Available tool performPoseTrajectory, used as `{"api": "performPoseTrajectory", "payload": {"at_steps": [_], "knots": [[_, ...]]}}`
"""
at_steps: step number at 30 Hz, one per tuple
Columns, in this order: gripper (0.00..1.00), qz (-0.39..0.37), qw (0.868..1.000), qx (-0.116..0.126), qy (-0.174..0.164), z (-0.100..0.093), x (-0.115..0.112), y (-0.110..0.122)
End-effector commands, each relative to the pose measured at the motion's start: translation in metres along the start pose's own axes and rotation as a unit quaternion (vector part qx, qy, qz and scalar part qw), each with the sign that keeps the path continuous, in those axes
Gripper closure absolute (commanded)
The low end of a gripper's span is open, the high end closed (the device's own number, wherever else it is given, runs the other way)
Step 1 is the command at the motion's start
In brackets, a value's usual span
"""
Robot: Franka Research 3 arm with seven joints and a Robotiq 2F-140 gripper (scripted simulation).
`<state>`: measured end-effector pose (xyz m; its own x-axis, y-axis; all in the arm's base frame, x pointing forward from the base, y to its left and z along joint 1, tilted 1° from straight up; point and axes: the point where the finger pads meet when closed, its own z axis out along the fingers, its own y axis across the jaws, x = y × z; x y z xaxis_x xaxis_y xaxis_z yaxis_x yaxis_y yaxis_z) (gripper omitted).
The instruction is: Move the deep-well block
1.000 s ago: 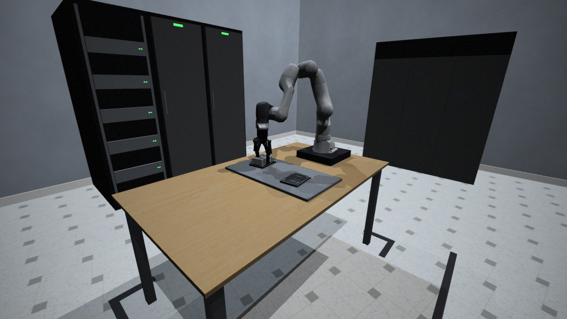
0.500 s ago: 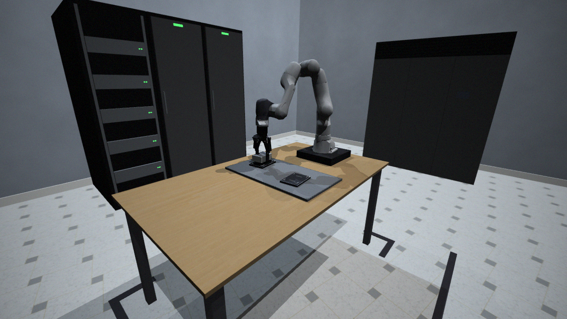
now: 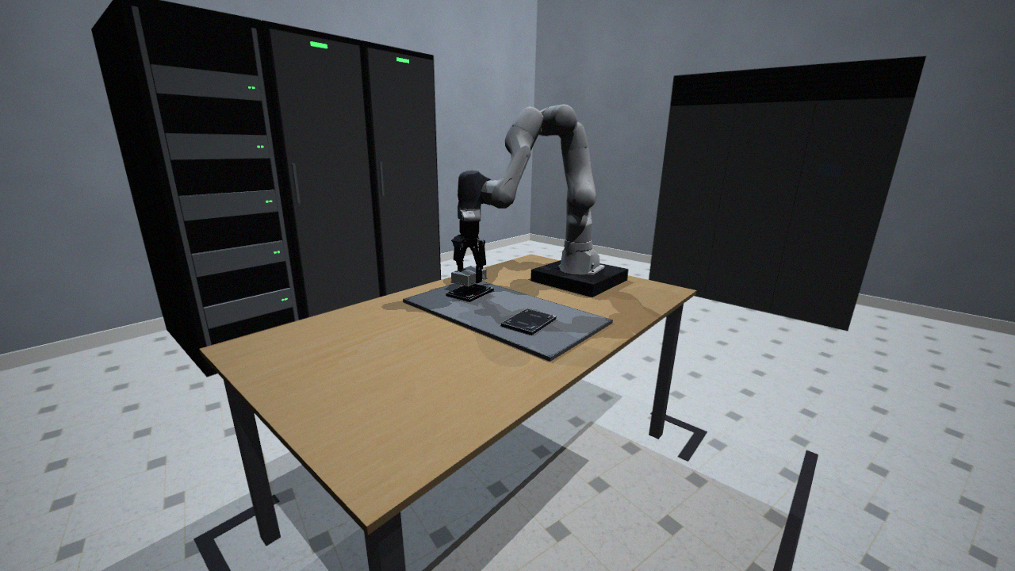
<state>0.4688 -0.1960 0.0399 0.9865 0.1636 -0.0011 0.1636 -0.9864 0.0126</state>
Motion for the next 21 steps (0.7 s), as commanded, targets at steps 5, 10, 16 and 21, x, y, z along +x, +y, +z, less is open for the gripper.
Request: {"api": "performPoseTrajectory", "payload": {"at_steps": [5,10,16,21], "knots": [[0.4,-0.007,1.0,0.003,-0.003,-0.013,-0.002,-0.001],[0.4,-0.007,1.0,0.003,-0.003,-0.021,-0.002,-0.001],[0.4,-0.007,1.0,0.003,-0.003,-0.027,-0.002,-0.001],[0.4,-0.007,1.0,0.003,-0.003,-0.027,-0.002,-0.001]]}}
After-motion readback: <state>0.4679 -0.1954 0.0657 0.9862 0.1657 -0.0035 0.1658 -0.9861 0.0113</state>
